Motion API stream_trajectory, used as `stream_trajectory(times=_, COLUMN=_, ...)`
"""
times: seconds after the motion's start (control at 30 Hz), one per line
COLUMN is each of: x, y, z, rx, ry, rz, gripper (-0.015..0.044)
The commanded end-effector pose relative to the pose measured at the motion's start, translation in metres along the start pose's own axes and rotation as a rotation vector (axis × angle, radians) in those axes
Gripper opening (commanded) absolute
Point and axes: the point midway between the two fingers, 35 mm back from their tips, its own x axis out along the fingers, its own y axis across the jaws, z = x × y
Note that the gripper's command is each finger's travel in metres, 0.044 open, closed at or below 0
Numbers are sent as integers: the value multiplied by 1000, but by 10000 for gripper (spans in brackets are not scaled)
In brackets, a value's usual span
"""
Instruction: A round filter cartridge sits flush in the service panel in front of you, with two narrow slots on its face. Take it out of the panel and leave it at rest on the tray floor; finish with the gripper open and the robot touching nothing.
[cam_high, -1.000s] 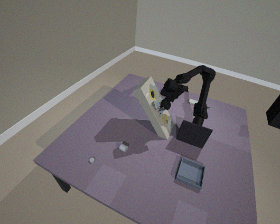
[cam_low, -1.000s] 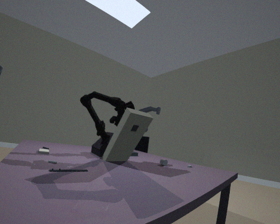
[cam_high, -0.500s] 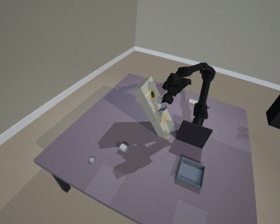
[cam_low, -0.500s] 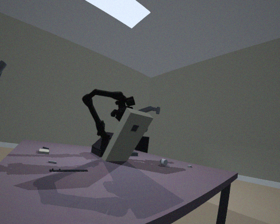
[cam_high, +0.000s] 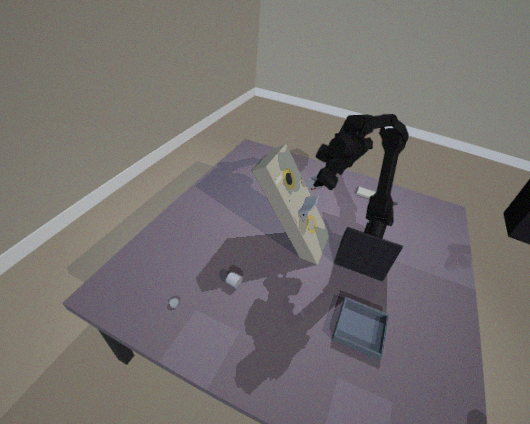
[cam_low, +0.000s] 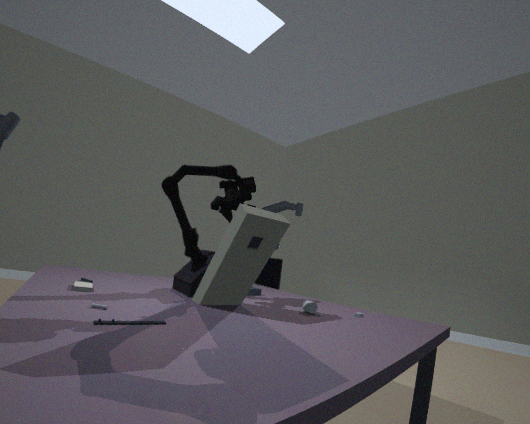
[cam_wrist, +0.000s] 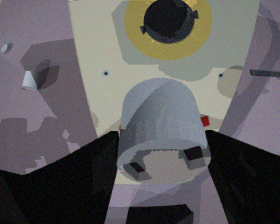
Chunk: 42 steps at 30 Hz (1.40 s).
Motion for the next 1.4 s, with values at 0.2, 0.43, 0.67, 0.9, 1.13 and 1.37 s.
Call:
stream_trajectory(times=0.2, x=3, y=51, z=2, rx=10, ry=-4, rz=8, gripper=0)
stream_trajectory(times=0.43, x=8, y=79, z=-1, rx=11, ry=-4, rz=9, gripper=0)
stream_trajectory(times=0.67, x=6, y=103, z=-25, rx=-187, ry=38, rz=103, gripper=0)
stream_trajectory(times=0.9, x=0, y=147, z=-54, rx=-433, ry=58, rz=249, gripper=0)
stream_trajectory(times=1.13, x=-9, y=188, z=-87, rx=-688, ry=46, rz=405, gripper=0)
stream_trajectory(times=1.37, x=-20, y=224, z=-120, rx=-942, ry=1, rz=563, gripper=0)
